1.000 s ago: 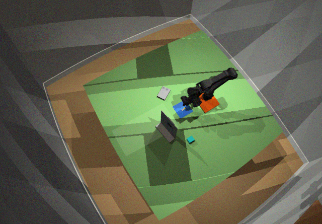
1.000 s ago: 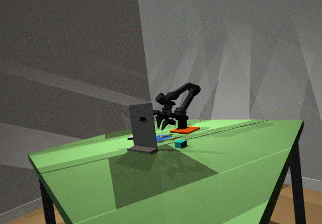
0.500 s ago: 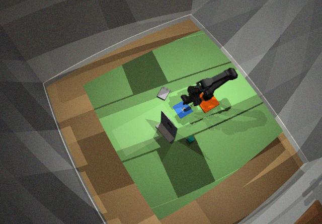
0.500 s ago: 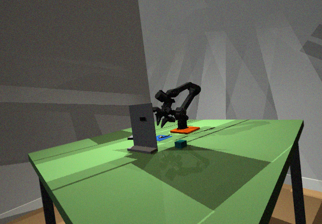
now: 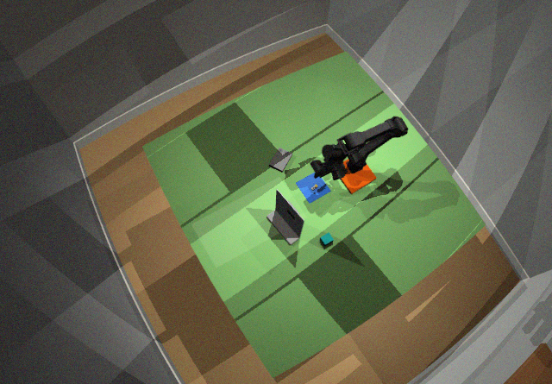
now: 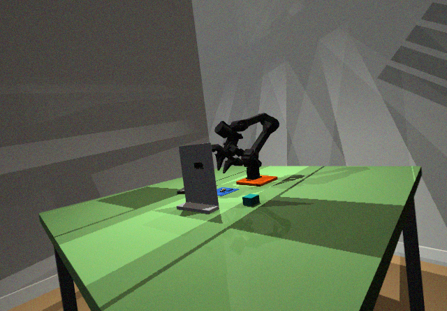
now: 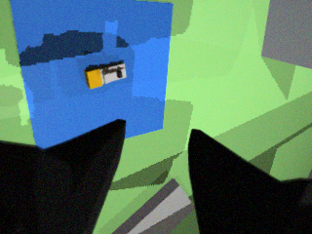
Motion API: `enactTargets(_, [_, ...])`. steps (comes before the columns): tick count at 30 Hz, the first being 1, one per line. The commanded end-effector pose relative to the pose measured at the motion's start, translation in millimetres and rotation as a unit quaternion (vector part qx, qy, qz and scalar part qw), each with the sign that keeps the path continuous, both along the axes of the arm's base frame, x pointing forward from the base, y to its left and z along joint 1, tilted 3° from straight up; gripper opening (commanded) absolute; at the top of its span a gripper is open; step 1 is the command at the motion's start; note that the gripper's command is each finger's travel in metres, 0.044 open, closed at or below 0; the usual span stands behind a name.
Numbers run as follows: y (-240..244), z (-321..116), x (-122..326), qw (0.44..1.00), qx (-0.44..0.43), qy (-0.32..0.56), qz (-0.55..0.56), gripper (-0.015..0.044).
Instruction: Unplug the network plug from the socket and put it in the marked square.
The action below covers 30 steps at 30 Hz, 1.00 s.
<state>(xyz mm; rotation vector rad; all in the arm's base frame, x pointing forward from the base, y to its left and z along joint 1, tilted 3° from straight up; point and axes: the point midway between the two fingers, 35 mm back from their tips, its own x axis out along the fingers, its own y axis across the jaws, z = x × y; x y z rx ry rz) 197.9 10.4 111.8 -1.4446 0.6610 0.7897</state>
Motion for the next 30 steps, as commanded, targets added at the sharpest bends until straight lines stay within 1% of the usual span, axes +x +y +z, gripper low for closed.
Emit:
enactTargets(1, [0,7,0,1.0,0.0,-0.004,0.003,0.0156])
enactTargets(22, [-1,33,-6,1.0,0.0,-0.003,0.003,0.0156])
enactTargets(23, [-1,28,-5,1.0,0.0,0.0,0.0,0.0156])
enactTargets(30, [-2,46,-4,1.0,0.0,0.0,0.0,0.0156])
